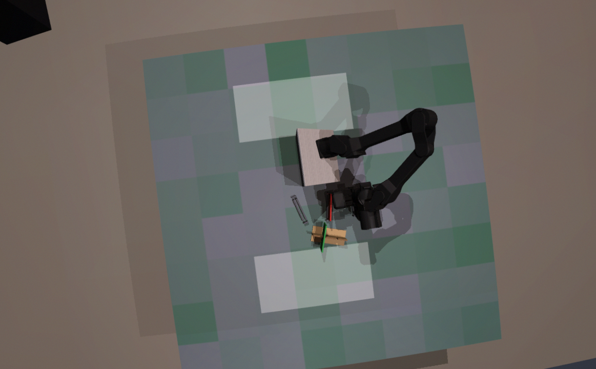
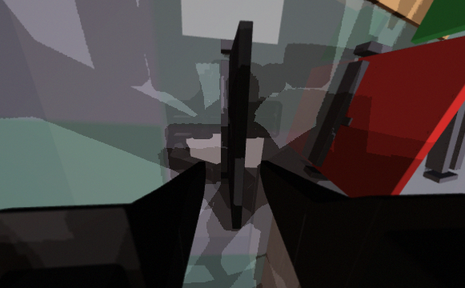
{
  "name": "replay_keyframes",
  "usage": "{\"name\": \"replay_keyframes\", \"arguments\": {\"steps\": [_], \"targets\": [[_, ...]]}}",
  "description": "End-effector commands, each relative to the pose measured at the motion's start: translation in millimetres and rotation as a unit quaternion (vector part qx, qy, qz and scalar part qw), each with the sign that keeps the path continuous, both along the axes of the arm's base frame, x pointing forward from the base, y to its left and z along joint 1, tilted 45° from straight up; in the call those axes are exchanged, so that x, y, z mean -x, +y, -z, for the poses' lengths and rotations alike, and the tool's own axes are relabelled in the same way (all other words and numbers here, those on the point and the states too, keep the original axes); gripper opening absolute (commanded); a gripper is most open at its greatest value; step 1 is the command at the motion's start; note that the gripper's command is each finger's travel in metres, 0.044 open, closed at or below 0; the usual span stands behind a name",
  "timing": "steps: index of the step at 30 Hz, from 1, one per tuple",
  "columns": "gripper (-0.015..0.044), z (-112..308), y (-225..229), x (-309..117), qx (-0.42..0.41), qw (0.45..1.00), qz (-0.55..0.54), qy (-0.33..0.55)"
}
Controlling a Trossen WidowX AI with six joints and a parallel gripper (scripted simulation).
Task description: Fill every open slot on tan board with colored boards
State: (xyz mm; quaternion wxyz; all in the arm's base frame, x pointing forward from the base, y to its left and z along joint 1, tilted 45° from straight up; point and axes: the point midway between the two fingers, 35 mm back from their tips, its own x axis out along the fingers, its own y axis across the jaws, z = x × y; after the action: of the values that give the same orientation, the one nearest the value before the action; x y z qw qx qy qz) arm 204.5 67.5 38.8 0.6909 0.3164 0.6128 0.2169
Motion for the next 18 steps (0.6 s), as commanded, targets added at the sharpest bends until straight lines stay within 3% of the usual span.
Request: {"name": "replay_keyframes", "arguments": {"steps": [1,11,18], "targets": [[0.0185,5.4,4.7,1.2,-0.004,1.000,0.002,0.006],[0.0185,14.5,13.9,-0.4,-0.005,1.000,0.002,0.006],[0.0021,14.5,13.9,-0.4,-0.005,1.000,0.002,0.006]]}}
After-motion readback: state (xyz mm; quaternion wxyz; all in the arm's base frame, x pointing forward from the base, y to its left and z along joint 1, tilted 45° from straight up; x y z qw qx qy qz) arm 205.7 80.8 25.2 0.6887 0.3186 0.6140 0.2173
